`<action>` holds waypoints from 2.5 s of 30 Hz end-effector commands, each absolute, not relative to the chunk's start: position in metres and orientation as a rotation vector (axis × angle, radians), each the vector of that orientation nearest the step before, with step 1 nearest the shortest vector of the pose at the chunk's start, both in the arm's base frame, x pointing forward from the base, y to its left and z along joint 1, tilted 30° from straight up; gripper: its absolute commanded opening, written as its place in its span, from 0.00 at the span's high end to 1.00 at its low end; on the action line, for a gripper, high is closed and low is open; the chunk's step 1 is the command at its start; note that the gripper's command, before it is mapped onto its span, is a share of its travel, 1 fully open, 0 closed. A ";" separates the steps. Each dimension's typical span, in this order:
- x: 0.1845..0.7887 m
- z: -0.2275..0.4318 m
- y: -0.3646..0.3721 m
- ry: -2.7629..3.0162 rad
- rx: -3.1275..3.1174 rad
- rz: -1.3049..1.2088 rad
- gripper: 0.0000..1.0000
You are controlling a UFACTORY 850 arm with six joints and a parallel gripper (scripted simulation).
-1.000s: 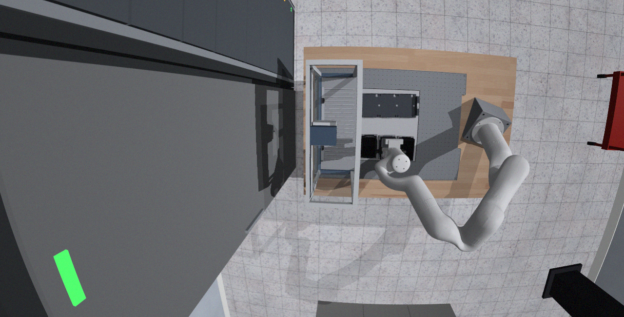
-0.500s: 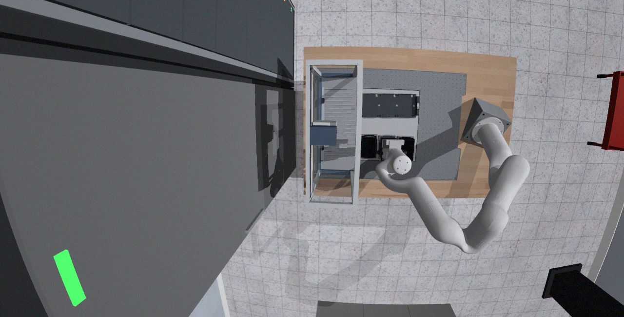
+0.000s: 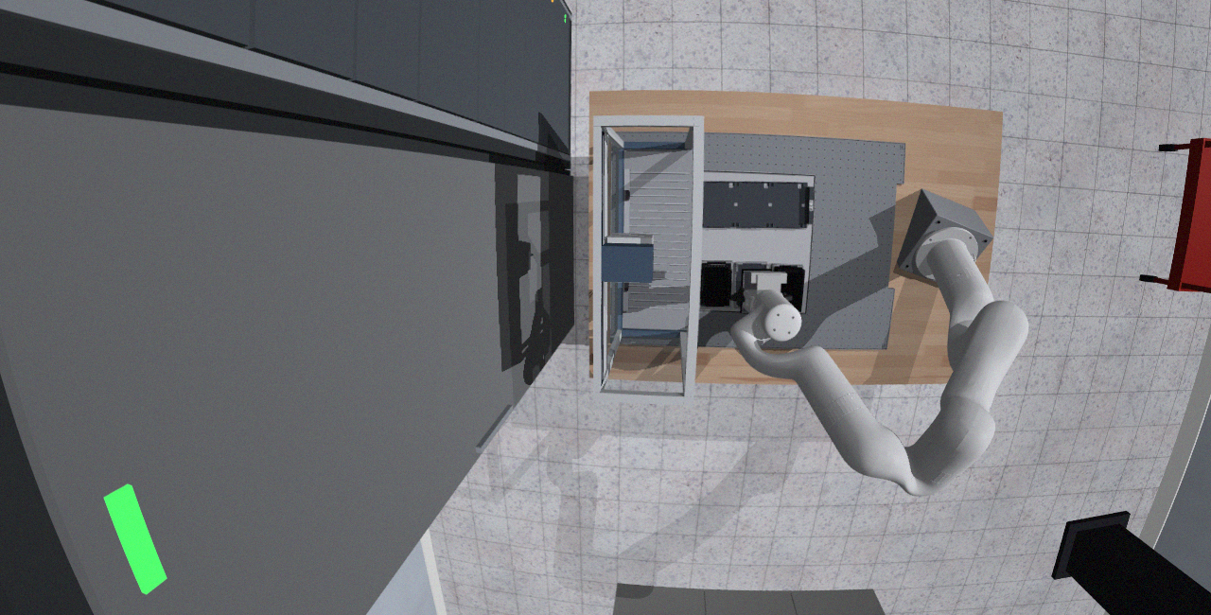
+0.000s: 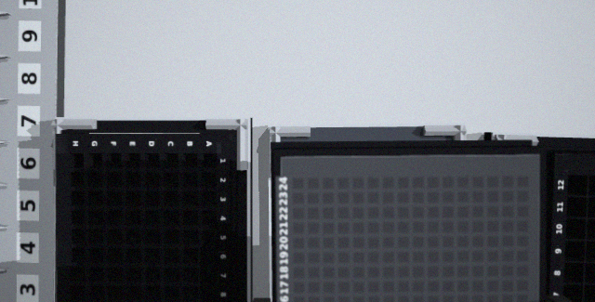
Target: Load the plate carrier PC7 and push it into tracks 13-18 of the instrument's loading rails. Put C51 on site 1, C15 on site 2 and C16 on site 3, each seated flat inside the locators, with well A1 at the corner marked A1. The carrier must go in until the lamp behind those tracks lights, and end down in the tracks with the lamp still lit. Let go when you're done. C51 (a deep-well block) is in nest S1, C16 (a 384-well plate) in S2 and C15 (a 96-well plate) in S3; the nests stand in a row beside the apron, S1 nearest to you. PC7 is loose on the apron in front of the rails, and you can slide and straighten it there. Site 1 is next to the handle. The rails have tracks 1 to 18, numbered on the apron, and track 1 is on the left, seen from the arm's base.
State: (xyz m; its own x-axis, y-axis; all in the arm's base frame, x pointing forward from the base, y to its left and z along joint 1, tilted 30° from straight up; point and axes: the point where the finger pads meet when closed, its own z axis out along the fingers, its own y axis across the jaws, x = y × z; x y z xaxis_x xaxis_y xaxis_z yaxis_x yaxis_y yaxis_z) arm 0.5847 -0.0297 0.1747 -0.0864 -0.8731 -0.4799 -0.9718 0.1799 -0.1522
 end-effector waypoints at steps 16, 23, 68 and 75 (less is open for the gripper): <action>0.579 0.202 -0.044 1.997 -1.730 0.280 1.00; 0.577 0.208 -0.047 1.997 -1.730 0.280 1.00; 0.622 0.147 -0.183 0.873 -2.466 -0.080 1.00; 0.633 0.134 -0.213 0.582 -2.558 -0.162 1.00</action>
State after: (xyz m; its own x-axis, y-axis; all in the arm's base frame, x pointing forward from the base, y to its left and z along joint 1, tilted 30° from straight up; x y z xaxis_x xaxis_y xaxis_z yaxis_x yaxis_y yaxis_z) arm 0.6225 -0.1882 0.1441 0.8087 -0.5803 -0.0965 -0.5504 -0.6886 -0.4721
